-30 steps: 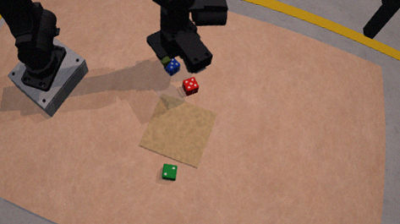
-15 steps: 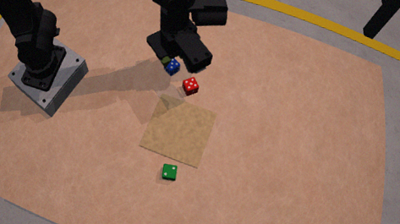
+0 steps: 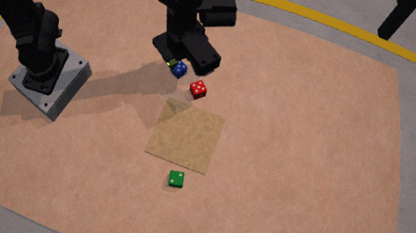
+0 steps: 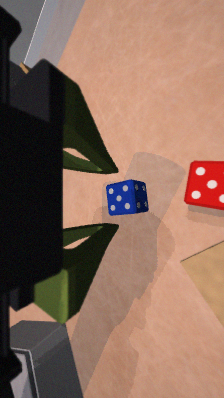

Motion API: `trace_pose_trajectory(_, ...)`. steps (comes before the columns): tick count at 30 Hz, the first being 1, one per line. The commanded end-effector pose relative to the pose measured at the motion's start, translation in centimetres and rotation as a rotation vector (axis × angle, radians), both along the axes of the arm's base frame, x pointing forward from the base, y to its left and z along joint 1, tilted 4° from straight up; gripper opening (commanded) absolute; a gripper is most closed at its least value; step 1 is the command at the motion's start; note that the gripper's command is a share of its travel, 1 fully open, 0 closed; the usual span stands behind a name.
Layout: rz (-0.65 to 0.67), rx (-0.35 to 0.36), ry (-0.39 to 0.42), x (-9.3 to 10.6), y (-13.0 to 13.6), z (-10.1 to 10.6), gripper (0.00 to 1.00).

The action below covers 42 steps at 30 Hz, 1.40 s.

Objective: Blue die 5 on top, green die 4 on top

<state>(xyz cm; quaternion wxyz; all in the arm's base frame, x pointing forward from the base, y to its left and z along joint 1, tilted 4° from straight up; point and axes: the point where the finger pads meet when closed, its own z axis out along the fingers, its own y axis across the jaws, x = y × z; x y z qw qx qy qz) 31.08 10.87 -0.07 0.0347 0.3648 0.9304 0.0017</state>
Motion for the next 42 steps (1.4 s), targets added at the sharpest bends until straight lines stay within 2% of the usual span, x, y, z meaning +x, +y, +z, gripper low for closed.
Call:
trace_pose_trajectory(1,-0.018,0.003,-0.018,0.89,-0.31,-0.12,0.45)
trace_pose_trajectory(42,-0.007,0.003,-0.021,1.16,-0.39,0.0,0.45)
